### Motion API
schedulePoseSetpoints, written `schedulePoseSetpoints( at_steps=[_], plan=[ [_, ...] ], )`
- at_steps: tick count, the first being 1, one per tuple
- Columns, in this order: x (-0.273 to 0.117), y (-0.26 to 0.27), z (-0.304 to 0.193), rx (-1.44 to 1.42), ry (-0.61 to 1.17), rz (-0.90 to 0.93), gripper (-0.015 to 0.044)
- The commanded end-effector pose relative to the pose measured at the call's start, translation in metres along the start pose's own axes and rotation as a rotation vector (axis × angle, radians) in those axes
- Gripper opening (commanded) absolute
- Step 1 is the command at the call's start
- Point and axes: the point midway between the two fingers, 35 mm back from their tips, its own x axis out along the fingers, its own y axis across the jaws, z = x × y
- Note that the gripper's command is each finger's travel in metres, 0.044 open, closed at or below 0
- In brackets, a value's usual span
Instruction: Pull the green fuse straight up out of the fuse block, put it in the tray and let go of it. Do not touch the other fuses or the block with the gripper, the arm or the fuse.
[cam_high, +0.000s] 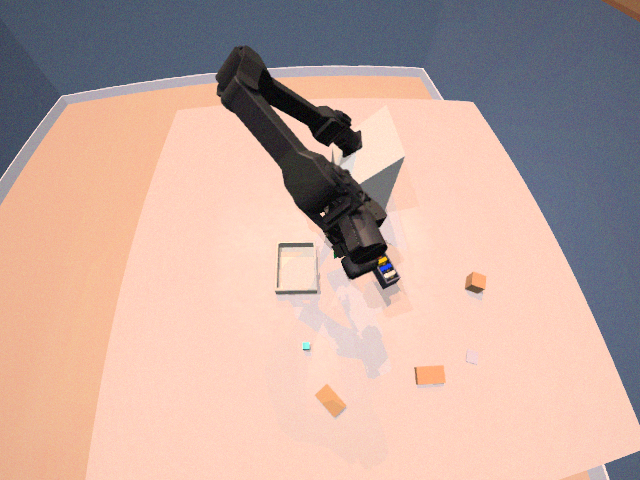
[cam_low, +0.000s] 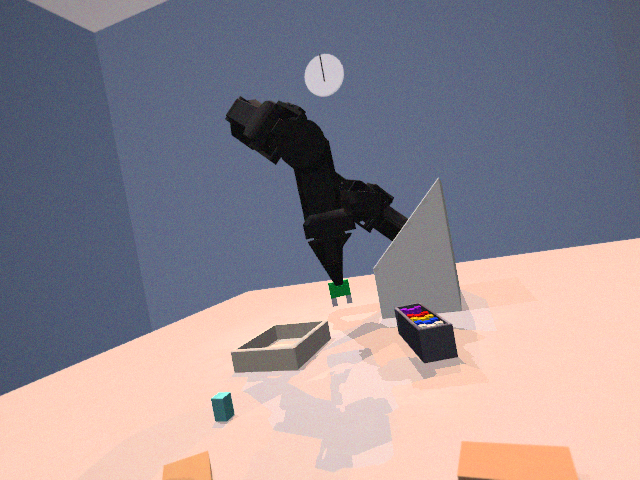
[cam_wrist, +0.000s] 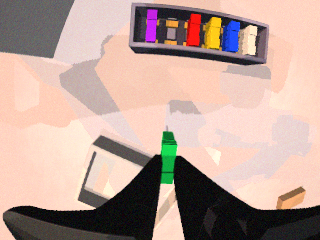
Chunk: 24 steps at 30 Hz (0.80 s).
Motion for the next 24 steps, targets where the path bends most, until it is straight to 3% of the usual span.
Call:
schedulePoseSetpoints(
  at_steps=[1,12,24],
  plan=[
    [-0.001,0.005,-0.025,-0.002,0.008,-0.001,0.0],
    [-0.004,0.038,-0.096,0.001,0.035,0.012,0.0],
    [0.01,0.038,-0.097,0.001,0.035,0.013,0.0]
  ],
)
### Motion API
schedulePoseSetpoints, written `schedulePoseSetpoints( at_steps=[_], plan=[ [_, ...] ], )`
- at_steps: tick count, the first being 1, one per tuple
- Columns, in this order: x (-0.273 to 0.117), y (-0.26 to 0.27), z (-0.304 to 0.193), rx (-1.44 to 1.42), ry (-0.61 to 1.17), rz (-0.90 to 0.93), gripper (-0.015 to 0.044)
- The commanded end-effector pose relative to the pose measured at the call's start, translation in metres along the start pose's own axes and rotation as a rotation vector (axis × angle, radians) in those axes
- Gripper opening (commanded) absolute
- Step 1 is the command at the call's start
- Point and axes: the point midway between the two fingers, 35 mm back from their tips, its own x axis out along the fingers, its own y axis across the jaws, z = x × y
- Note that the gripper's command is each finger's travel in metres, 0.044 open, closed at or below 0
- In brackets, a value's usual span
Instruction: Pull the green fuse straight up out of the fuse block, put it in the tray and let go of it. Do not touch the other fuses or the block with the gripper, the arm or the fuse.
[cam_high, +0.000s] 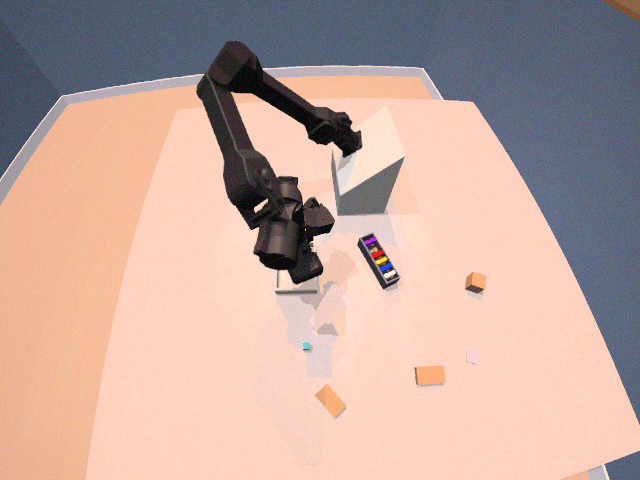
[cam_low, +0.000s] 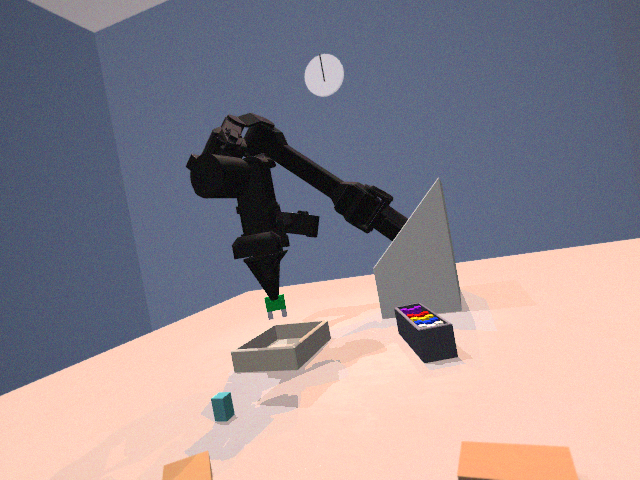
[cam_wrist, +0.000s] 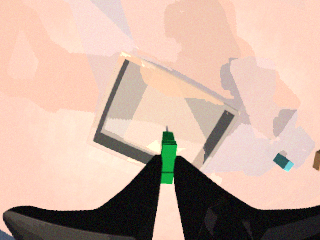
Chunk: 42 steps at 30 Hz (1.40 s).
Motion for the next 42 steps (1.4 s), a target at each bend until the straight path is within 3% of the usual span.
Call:
schedulePoseSetpoints(
  at_steps=[1,17,30,34,42],
  plan=[
    [0.006,0.001,0.001,-0.008,-0.002,0.002,0.0],
    [0.03,0.002,0.001,-0.008,0.001,0.003,0.0],
    [0.024,0.001,-0.001,-0.001,0.004,0.003,0.033],
    [-0.009,0.001,0.001,-0.008,-0.001,0.003,0.033],
    [-0.009,0.001,0.001,-0.008,-0.001,0.003,0.033]
  ],
)
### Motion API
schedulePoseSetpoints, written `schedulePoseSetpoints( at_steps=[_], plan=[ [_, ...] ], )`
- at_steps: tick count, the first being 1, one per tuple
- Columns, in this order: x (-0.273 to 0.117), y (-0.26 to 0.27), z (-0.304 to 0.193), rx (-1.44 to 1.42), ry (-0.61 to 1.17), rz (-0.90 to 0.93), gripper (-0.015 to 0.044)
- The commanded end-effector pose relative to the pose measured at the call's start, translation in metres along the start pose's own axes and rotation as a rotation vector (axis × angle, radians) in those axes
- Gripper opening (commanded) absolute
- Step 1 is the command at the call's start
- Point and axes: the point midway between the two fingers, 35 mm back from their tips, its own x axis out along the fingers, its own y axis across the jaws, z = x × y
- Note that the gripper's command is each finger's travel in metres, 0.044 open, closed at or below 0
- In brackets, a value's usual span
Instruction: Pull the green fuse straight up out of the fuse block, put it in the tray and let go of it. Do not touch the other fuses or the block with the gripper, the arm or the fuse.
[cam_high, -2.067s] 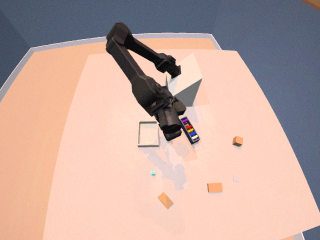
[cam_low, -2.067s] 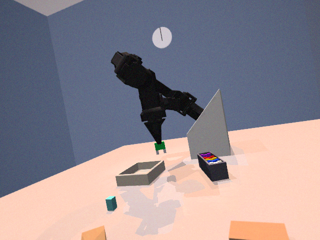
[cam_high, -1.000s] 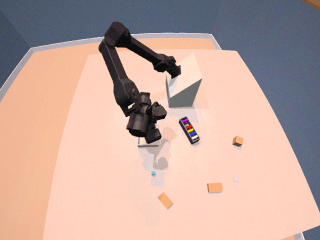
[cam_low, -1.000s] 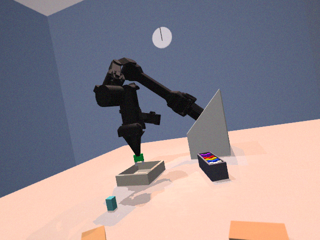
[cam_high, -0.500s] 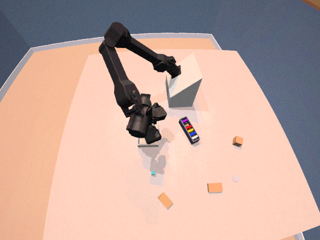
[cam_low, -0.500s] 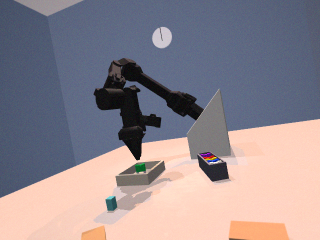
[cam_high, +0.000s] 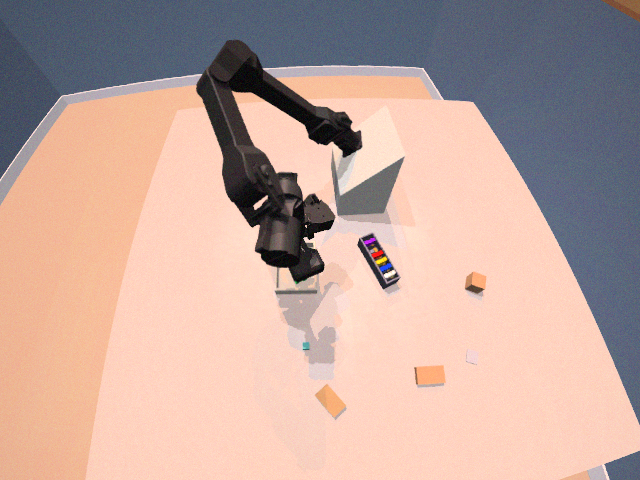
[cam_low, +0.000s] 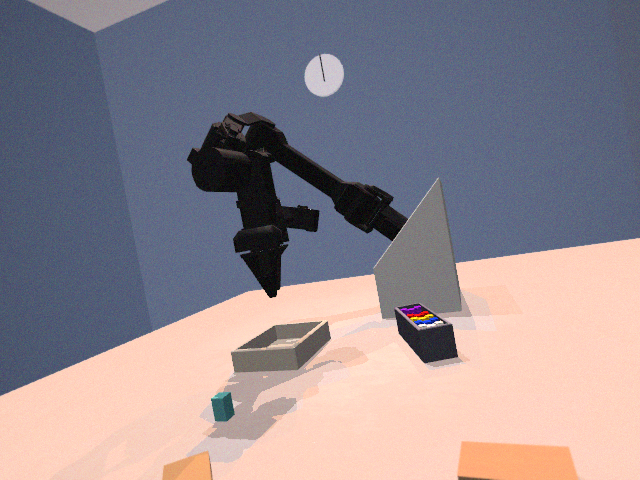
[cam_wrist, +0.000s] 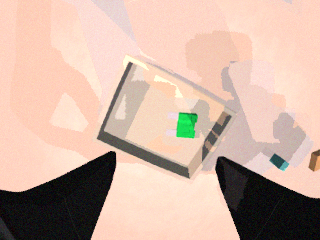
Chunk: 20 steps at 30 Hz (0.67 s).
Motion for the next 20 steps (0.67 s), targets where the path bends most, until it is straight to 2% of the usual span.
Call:
schedulePoseSetpoints(
  at_steps=[1,20],
  plan=[
    [-0.0009,0.0002,-0.0006,0.006,0.003,0.001,0.033],
    [-0.0003,-0.0001,-0.0001,0.001,0.0,0.0,0.033]
  ],
)
